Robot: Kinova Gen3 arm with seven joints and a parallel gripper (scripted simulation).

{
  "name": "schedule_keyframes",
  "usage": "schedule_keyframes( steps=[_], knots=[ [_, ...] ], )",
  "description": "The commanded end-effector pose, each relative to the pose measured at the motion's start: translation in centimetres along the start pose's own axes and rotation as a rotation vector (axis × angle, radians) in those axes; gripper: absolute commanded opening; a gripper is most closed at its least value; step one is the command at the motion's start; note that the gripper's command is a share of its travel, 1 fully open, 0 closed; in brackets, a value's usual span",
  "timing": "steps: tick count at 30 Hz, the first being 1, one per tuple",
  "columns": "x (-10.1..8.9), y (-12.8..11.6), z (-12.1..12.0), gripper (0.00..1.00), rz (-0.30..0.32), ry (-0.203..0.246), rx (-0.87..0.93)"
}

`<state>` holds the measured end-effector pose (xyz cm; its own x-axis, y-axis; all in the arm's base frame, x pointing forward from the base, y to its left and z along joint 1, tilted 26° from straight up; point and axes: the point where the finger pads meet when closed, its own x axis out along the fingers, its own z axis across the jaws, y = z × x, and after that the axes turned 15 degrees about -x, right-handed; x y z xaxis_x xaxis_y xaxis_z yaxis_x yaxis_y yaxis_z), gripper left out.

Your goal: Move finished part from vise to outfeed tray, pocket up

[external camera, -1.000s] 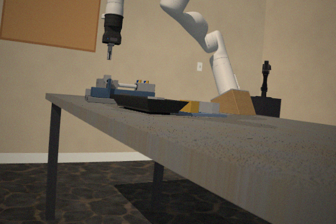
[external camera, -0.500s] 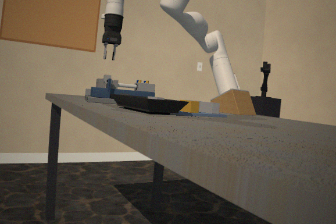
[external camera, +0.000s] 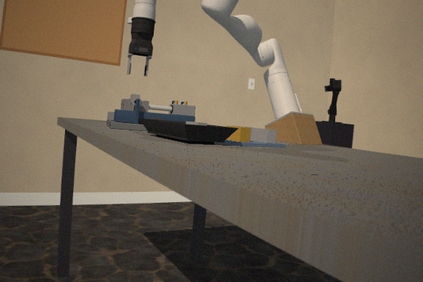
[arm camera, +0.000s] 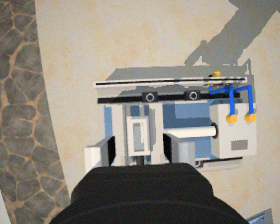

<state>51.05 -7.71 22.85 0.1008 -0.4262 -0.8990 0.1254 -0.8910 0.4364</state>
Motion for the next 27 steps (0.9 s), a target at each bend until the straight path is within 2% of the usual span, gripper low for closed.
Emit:
schedule_keyframes(
  steps=[1, 17, 27],
  knots=[
    [-0.09, 0.0, -0.03, 1.0, 0.0, 0.002, 0.0],
    [-0.01, 0.0, -0.03, 1.0, 0.0, 0.002, 0.0],
    [0.79, 0.0, -0.03, 1.0, 0.0, 0.003, -0.001]
  ],
)
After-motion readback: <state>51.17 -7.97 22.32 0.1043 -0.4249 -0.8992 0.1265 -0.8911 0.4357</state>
